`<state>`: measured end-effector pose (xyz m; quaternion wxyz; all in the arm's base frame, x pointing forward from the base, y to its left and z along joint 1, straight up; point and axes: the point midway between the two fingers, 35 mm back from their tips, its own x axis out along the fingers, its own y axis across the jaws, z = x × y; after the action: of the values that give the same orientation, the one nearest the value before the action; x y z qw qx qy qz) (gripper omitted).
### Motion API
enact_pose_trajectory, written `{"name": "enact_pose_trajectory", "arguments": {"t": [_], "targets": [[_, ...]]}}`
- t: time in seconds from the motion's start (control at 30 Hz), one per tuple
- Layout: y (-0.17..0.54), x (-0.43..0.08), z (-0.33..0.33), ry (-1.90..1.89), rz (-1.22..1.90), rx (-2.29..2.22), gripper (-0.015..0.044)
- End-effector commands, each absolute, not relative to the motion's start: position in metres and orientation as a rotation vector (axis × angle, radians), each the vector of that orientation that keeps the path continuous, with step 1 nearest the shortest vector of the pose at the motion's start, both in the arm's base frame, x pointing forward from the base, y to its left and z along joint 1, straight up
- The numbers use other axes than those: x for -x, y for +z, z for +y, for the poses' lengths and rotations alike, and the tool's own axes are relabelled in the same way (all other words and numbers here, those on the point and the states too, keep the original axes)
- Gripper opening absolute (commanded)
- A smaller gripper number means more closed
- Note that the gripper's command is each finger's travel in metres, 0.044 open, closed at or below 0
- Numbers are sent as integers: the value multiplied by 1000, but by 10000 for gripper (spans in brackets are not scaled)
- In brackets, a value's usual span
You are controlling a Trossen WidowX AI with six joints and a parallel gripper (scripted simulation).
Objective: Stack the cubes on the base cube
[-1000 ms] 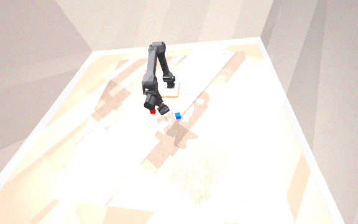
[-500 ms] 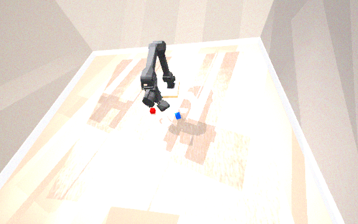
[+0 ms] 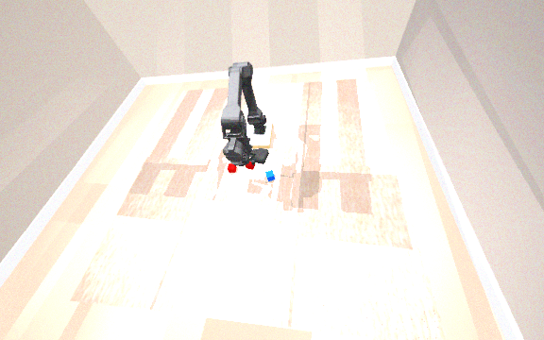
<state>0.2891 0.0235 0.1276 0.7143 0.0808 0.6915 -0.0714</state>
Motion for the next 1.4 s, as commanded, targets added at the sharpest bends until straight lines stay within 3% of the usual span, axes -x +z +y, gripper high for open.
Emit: {"name": "enact_pose_trajectory", "arguments": {"t": [0.0, 1.03, 1.37], "targets": [[123, -289, 32, -11, 1539, -27, 105], [97, -282, 83, 940, 1319, 948, 105], [97, -282, 84, 960, 1309, 968, 105]]}}
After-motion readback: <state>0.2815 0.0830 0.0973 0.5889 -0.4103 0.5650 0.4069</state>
